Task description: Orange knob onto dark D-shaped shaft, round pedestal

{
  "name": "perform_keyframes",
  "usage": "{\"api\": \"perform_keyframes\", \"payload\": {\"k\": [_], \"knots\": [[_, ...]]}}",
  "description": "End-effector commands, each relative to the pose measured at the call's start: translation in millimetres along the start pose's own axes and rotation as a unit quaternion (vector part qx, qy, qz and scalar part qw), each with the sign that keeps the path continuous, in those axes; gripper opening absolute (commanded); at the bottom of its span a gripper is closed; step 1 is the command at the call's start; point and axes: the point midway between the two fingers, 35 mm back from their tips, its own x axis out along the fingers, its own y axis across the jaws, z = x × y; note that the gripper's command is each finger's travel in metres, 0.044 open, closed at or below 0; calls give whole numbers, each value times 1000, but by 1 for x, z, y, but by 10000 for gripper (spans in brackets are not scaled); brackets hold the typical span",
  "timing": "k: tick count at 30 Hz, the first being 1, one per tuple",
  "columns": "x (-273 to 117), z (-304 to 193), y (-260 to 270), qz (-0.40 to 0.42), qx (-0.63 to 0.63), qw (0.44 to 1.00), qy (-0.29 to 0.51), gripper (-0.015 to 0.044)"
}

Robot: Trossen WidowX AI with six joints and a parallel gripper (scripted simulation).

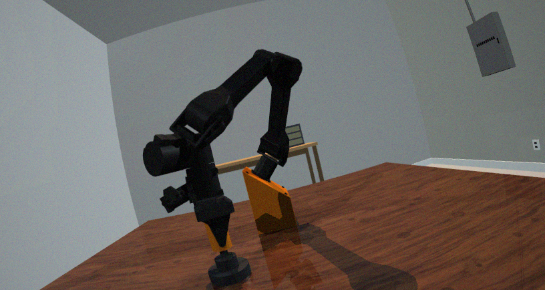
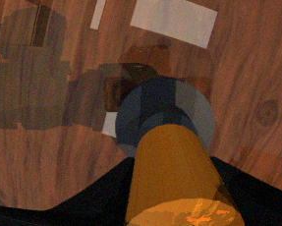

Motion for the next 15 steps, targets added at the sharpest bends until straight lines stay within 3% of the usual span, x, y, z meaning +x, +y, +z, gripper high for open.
{"api": "perform_keyframes", "payload": {"k": [1, 5, 15], "knots": [[-2, 1, 0, 1, 38, 999, -1, 0], [0, 1, -1, 1, 99, 995, -1, 0], [2, 0, 0, 1, 99, 995, -1, 0]]}}
